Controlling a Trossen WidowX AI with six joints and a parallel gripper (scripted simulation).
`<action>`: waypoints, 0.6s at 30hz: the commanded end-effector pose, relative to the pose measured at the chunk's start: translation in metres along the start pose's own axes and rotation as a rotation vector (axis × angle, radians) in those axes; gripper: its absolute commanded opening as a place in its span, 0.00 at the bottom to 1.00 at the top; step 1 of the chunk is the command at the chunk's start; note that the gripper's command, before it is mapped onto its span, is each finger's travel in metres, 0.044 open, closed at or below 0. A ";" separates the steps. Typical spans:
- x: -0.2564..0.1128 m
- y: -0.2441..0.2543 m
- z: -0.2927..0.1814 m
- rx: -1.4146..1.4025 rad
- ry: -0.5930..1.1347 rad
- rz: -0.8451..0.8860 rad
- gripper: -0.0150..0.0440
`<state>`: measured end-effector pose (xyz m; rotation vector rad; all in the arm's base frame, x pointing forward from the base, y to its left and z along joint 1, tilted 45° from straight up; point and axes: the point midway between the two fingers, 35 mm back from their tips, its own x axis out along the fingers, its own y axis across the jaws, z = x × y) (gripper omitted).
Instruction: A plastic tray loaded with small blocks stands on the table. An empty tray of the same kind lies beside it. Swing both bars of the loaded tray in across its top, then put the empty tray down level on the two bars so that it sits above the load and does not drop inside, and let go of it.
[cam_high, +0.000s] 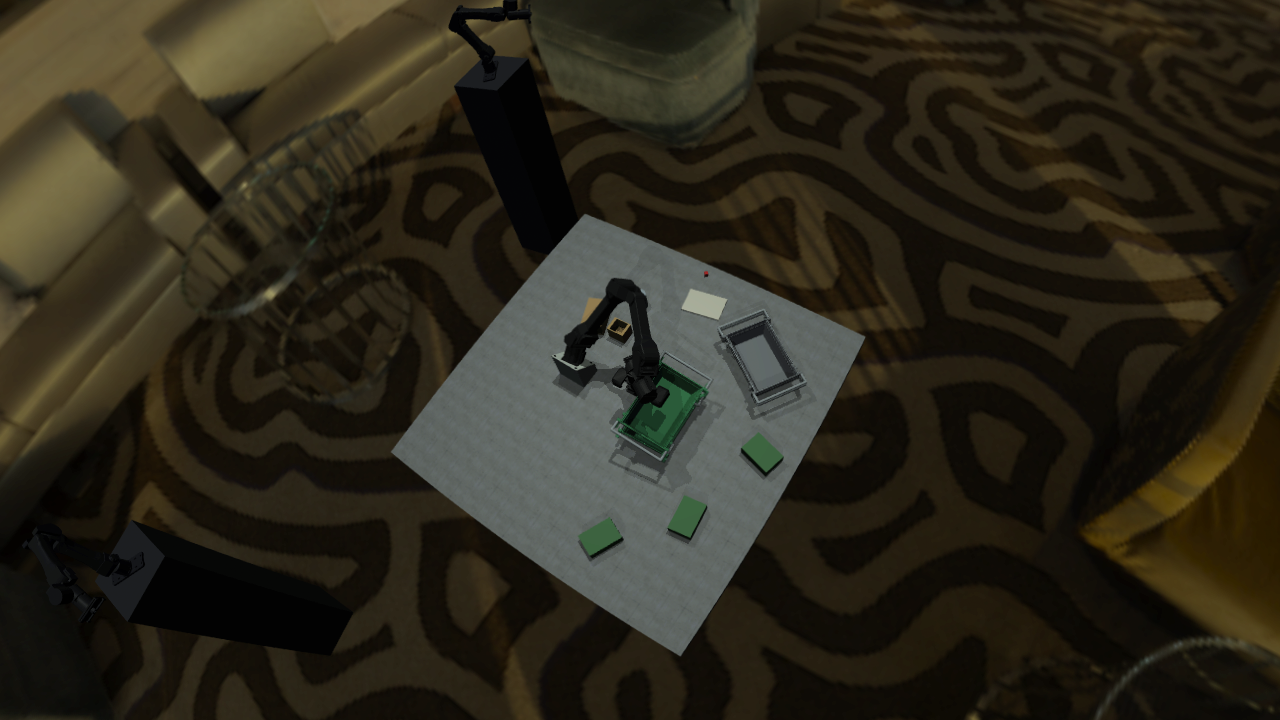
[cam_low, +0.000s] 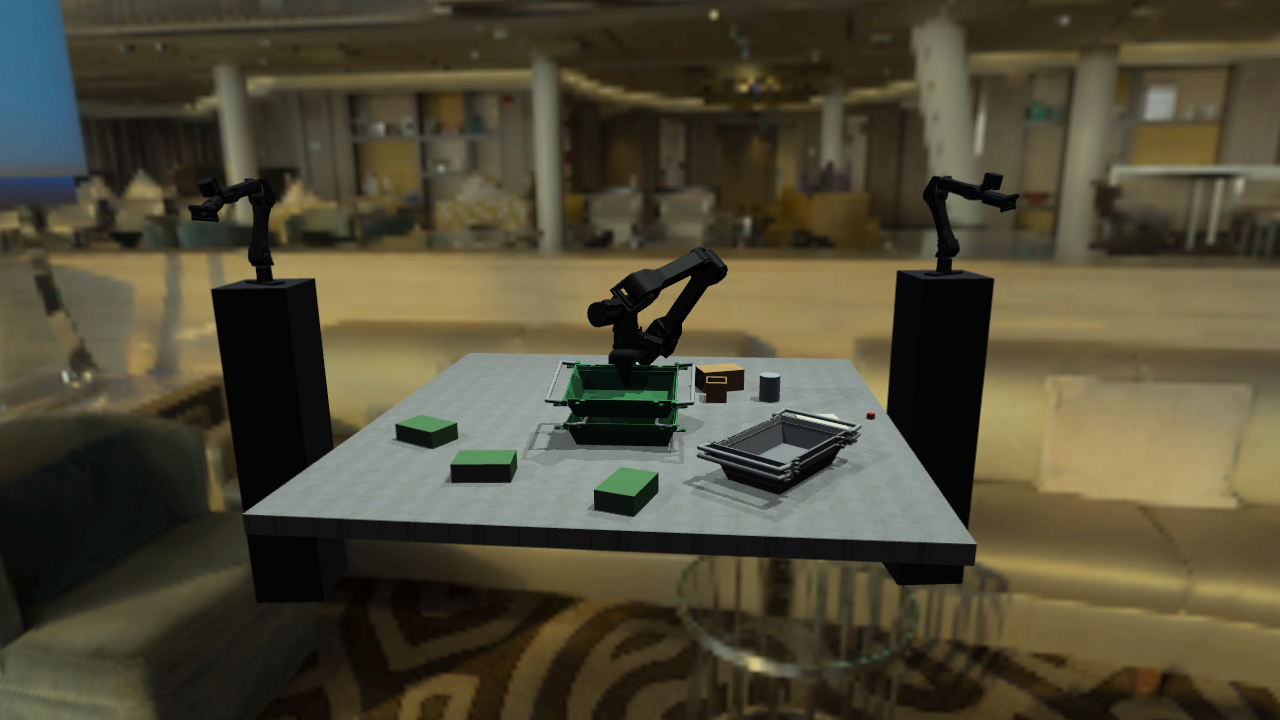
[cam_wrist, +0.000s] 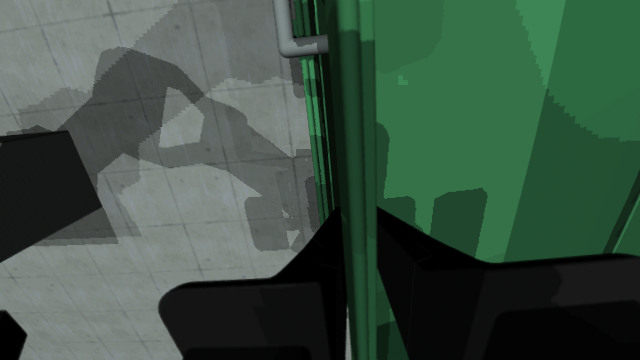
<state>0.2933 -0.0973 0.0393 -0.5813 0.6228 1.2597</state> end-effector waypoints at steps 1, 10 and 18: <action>0.005 0.003 0.001 -0.003 0.004 0.022 0.25; 0.009 0.005 0.001 -0.003 0.004 0.022 0.25; 0.013 0.006 0.001 -0.003 0.004 0.022 0.25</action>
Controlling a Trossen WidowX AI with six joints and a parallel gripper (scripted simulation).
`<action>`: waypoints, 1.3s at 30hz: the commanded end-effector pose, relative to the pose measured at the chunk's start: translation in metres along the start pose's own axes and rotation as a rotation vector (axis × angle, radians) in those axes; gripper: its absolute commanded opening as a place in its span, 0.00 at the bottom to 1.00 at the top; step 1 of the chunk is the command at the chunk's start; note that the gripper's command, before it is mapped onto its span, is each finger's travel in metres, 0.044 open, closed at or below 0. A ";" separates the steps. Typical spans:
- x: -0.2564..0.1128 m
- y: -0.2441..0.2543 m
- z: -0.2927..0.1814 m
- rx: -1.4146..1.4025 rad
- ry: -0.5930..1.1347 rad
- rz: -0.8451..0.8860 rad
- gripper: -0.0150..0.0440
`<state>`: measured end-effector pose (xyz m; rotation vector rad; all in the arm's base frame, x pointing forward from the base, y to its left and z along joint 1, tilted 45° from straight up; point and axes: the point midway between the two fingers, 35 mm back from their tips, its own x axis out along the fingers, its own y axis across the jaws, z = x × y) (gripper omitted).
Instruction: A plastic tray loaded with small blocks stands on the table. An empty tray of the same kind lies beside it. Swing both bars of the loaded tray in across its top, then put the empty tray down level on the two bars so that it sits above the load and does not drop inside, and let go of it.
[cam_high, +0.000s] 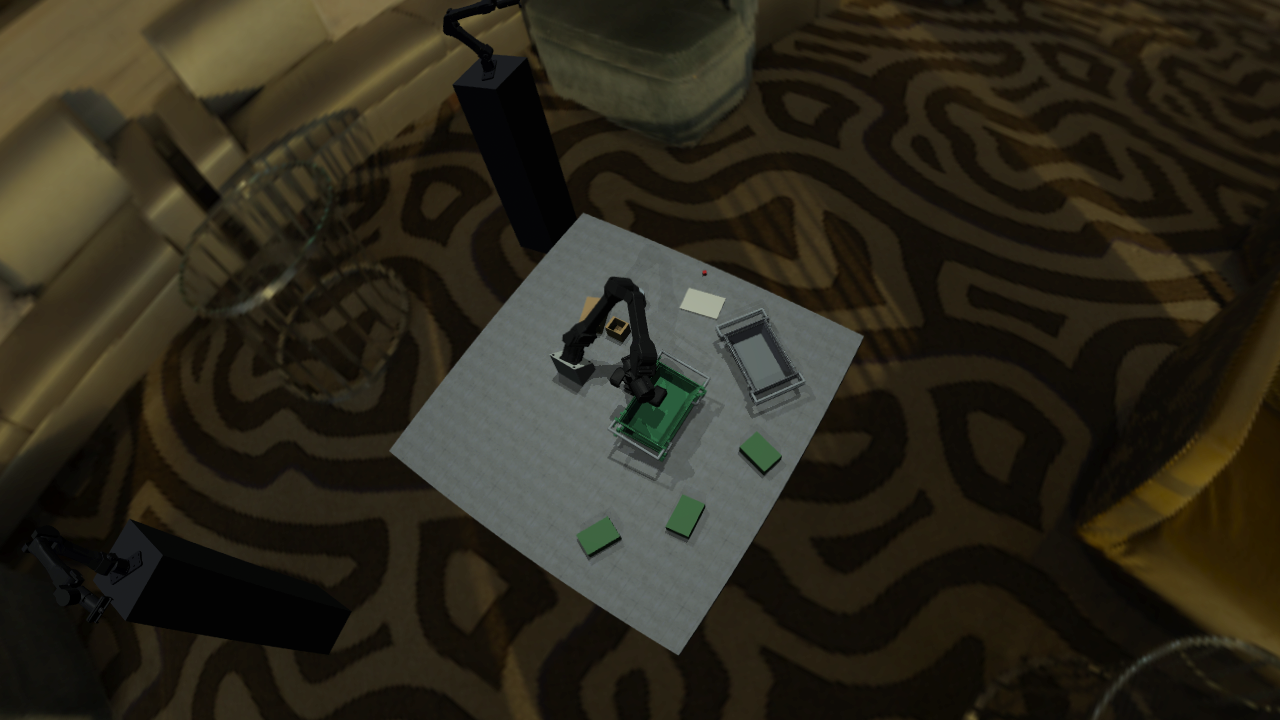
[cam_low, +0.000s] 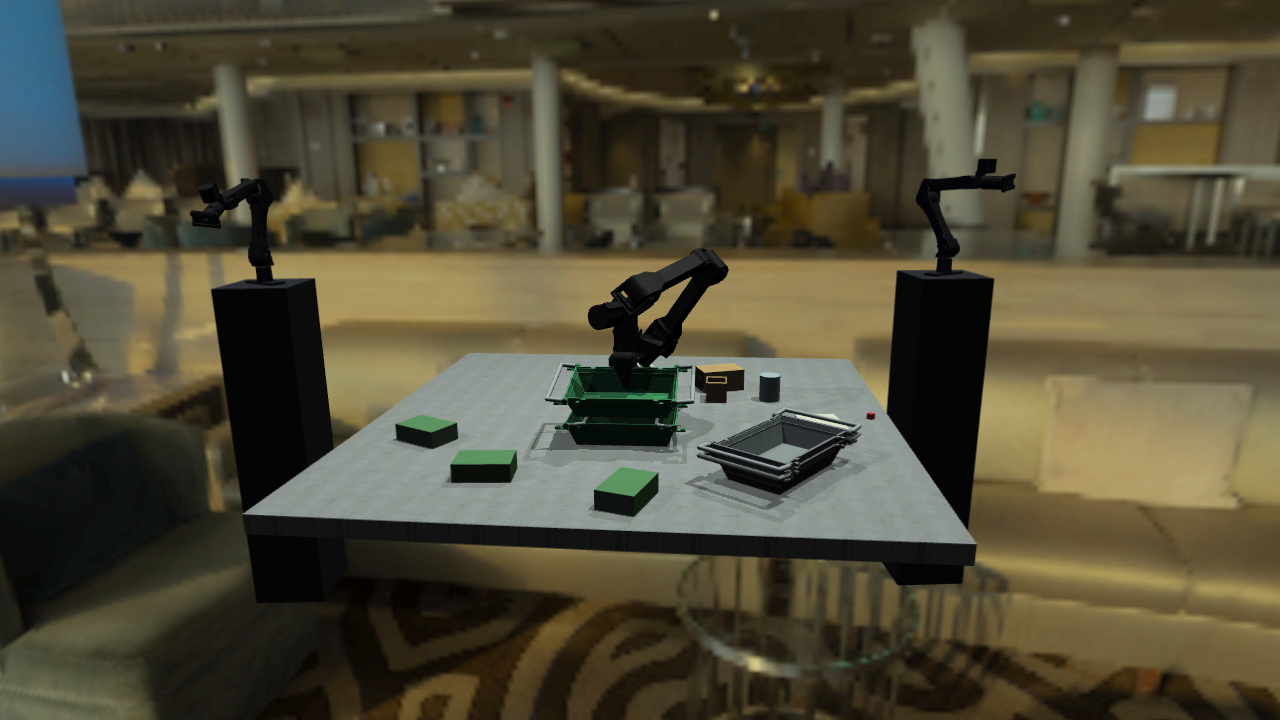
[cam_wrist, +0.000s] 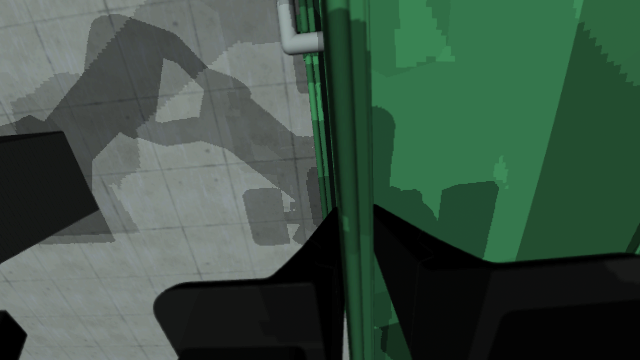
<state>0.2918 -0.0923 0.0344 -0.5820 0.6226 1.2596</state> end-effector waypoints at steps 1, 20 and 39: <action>0.006 0.003 0.002 -0.002 0.003 0.022 0.25; 0.014 0.006 0.002 -0.002 0.003 0.022 0.25; 0.014 0.006 0.002 -0.002 0.003 0.022 0.25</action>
